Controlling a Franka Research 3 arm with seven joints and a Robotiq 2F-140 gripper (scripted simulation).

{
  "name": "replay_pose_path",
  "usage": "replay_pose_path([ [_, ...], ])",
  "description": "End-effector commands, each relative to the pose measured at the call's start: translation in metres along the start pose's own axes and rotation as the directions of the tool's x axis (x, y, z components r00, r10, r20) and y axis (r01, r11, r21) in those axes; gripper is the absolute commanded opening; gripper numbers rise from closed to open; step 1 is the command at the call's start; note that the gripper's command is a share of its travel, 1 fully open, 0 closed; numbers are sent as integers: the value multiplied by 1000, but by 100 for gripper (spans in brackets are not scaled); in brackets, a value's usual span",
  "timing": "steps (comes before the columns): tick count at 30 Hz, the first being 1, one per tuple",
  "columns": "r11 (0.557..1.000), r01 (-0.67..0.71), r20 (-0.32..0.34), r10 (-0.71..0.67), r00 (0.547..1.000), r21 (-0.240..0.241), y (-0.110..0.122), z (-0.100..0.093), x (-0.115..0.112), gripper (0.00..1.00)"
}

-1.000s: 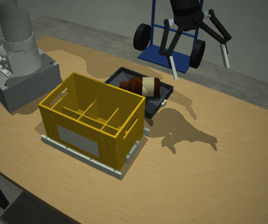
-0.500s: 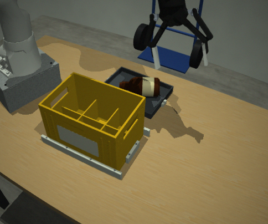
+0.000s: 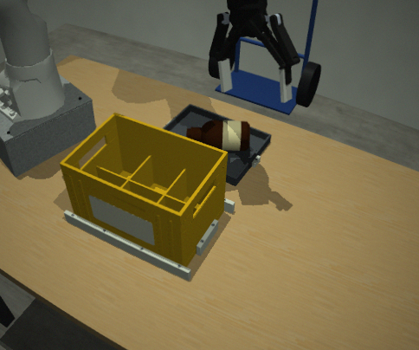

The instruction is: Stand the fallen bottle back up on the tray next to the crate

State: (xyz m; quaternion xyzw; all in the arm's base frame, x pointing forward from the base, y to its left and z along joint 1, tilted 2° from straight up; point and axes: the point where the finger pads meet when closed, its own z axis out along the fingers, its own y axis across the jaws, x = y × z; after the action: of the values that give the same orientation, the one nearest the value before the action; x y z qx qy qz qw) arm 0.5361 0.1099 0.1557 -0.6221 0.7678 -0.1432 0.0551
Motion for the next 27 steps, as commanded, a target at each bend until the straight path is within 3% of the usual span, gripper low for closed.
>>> replay_pose_path([
  [1, 989, -151, -4, 151, 989, -8, 7, -1, 0, 100],
  [2, 957, -283, 1, 284, 959, -68, 41, -2, -6, 100],
  [8, 952, -297, 0, 298, 954, -71, 41, -2, -6, 100],
  [9, 898, -421, -11, 423, 906, -127, 72, -4, -10, 100],
  [14, 898, -421, -11, 423, 906, -127, 72, -4, -10, 100],
  [15, 835, -522, -33, 524, 851, -173, 98, -5, -14, 100],
  [19, 835, -522, -33, 524, 851, -173, 98, -5, -14, 100],
  [20, 772, -600, -59, 603, 796, -208, 121, -7, -16, 100],
  [24, 772, -600, -59, 603, 796, -208, 121, -7, -16, 100],
  [25, 715, -659, -84, 661, 746, -234, 139, -8, -18, 100],
  [27, 715, -659, -84, 661, 746, -234, 139, -8, -18, 100],
])
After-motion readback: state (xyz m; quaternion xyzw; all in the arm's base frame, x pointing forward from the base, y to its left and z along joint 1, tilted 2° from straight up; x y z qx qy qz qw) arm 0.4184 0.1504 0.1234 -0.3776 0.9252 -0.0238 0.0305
